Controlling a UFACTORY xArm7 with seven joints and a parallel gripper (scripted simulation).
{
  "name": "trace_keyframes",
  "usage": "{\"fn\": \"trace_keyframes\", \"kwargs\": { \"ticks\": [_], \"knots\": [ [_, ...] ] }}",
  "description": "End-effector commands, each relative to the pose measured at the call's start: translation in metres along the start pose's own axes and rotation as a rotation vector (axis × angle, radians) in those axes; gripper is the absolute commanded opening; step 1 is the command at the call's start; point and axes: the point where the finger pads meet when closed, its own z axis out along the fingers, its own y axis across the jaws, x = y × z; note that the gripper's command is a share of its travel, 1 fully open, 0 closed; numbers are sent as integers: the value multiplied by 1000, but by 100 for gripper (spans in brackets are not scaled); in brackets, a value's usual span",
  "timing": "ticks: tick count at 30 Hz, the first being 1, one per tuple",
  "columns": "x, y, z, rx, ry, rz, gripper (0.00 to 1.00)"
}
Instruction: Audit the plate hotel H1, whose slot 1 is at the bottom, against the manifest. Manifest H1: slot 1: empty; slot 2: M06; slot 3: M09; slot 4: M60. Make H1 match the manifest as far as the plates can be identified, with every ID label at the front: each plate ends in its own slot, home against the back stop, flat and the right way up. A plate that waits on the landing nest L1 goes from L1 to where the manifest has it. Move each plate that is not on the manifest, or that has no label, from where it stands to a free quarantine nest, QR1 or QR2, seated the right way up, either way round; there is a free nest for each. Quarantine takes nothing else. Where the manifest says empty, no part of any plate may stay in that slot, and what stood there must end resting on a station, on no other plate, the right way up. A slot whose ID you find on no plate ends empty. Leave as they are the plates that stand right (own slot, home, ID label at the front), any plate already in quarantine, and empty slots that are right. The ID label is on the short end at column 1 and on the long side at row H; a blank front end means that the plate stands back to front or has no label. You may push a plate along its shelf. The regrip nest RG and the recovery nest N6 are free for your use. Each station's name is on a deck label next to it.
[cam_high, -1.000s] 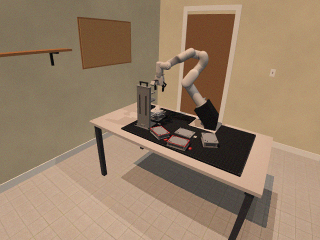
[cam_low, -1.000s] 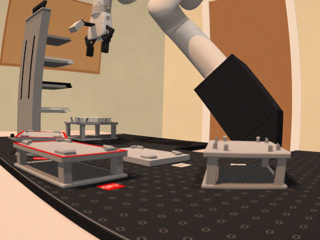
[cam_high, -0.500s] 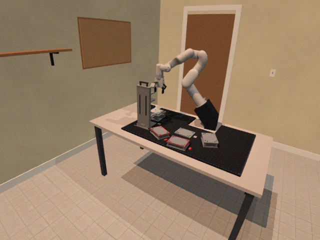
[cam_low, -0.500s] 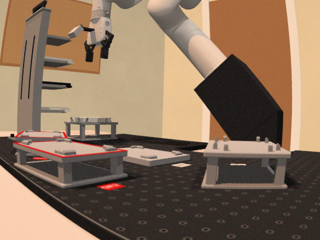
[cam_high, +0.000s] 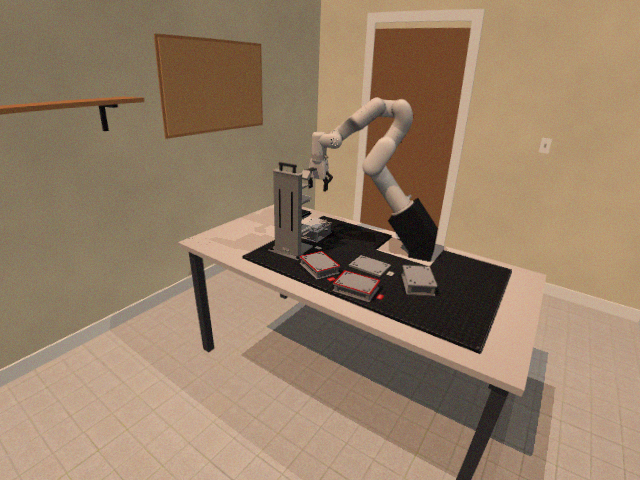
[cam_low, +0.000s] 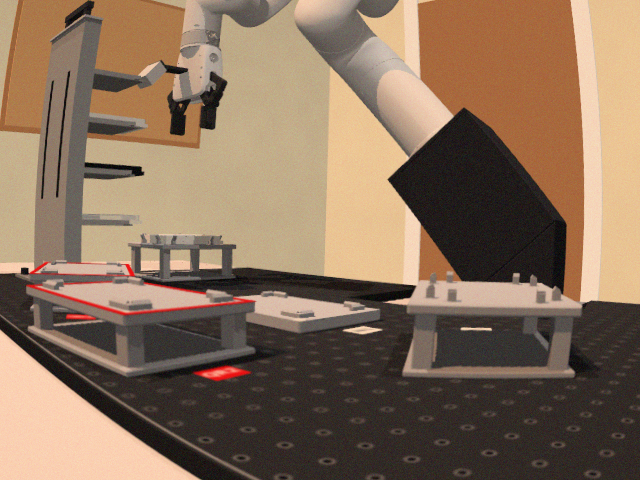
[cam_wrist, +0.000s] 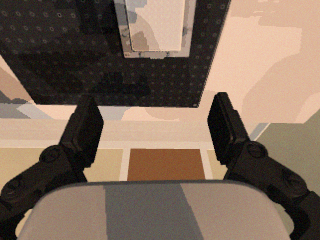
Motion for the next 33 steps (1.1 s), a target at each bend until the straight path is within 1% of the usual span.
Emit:
{"fn": "trace_keyframes", "kwargs": {
  "ticks": [1,3,5,20,22,33],
  "knots": [
    [0,1,4,-3,1,0,100],
    [0,1,7,-3,1,0,100],
    [0,1,7,-3,1,0,100],
    [0,1,32,-3,1,0,100],
    [0,1,32,-3,1,0,100],
    [0,1,51,-3,1,0,100]
  ]
}}
